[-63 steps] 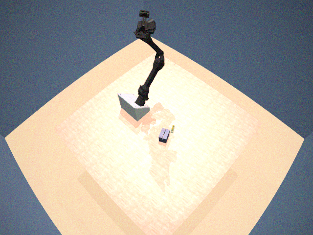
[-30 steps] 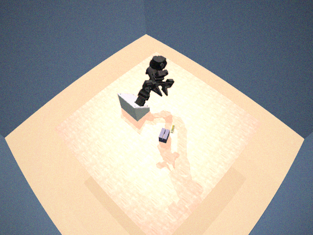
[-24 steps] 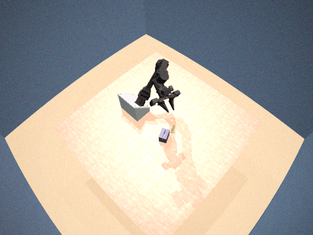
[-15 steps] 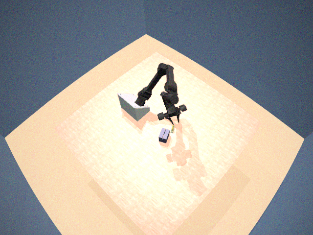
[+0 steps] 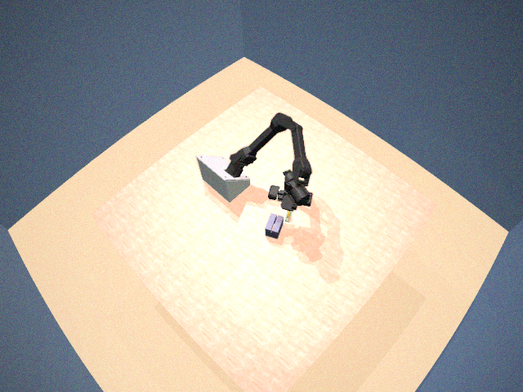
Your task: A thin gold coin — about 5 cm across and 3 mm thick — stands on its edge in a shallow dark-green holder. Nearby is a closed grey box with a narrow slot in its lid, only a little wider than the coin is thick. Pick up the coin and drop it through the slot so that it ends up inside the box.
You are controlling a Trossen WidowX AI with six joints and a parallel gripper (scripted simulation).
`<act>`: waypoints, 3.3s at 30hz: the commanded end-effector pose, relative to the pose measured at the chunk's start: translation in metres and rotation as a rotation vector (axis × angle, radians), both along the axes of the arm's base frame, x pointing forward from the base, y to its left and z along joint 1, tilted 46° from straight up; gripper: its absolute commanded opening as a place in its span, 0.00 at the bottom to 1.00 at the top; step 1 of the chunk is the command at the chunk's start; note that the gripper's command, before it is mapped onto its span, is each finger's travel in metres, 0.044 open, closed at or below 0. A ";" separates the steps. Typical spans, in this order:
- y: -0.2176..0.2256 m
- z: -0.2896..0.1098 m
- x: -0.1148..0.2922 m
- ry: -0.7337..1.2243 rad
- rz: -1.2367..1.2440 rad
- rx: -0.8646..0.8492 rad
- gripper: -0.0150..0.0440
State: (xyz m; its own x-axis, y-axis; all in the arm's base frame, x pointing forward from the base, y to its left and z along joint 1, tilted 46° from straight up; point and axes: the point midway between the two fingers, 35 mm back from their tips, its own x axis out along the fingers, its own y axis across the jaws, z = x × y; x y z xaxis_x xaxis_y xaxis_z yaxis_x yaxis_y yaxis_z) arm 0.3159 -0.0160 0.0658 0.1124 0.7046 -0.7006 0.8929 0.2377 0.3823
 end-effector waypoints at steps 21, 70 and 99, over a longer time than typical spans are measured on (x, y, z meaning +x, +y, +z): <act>0.047 -0.037 -0.001 0.031 -0.013 0.006 0.53; 0.075 -0.064 0.002 0.031 -0.013 0.007 0.25; 0.022 -0.014 -0.004 0.031 -0.014 0.002 0.25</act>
